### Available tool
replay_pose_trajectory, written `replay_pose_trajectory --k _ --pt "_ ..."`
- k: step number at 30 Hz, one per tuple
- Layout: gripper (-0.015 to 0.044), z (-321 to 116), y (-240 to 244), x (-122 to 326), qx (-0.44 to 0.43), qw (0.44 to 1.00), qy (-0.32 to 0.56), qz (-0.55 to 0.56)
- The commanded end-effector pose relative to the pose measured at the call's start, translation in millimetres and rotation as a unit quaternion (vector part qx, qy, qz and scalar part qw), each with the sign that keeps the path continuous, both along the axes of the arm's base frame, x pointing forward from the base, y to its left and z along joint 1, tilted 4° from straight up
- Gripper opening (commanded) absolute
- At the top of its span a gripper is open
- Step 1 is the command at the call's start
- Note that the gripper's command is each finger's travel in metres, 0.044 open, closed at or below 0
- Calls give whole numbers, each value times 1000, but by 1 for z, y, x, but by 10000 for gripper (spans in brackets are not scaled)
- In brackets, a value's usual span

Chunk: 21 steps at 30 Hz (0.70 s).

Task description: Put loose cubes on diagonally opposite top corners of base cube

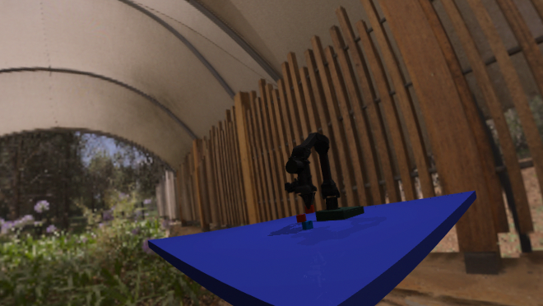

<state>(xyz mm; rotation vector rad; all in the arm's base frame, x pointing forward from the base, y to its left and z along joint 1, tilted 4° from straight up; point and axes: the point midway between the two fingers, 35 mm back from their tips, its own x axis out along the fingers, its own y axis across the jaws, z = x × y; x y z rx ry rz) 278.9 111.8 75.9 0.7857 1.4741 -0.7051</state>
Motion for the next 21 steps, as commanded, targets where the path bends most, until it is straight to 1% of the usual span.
replay_pose_trajectory --k 1,14,21 --pt "105 -2 0 -1 1 1000 2 -2" --pt "105 -29 2 0 1 1000 2 3" --pt "105 -31 3 0 1 1000 2 3"
